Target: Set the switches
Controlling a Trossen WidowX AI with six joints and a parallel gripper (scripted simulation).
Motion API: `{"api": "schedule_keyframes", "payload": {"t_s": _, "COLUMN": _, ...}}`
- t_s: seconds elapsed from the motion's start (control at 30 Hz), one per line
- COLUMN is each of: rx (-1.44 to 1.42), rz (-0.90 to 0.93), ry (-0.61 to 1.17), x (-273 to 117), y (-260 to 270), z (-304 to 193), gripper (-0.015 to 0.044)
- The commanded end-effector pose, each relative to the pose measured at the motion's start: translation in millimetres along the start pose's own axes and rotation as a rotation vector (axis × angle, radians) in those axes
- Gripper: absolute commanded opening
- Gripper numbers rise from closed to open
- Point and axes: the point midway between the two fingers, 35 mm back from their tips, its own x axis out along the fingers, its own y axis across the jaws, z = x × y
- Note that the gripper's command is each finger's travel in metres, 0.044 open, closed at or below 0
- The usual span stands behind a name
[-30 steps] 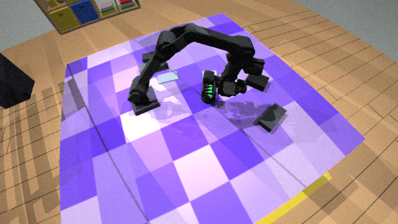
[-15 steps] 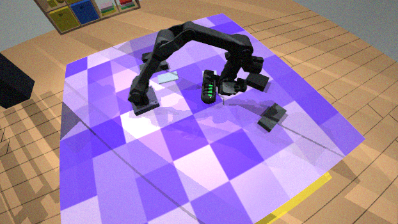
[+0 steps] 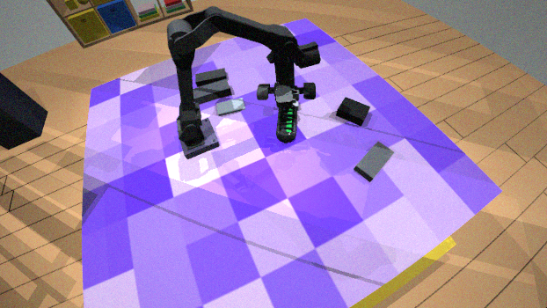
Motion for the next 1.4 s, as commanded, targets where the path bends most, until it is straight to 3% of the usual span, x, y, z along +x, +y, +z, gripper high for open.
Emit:
{"api": "schedule_keyframes", "payload": {"t_s": 0.0, "rx": 0.012, "rz": 0.111, "ry": 0.018, "x": -0.6, "y": -25.8, "z": -14.6, "gripper": 0.0}}
{"api": "schedule_keyframes", "payload": {"t_s": 0.2, "rx": 0.027, "rz": 0.23, "ry": 0.065, "x": 2.2, "y": -57.5, "z": -27.0, "gripper": 0.0}}
{"api": "schedule_keyframes", "payload": {"t_s": 0.67, "rx": 0.022, "rz": 0.221, "ry": 0.063, "x": 2.8, "y": -56.8, "z": -26.1, "gripper": 0.0}}
{"api": "schedule_keyframes", "payload": {"t_s": 1.07, "rx": 0.016, "rz": -0.045, "ry": 0.056, "x": -13.5, "y": -10.3, "z": 70.5, "gripper": 0.0}}
{"api": "schedule_keyframes", "payload": {"t_s": 1.37, "rx": 0.017, "rz": -0.059, "ry": 0.061, "x": -13.7, "y": -8.8, "z": 76.5, "gripper": 0.0}}
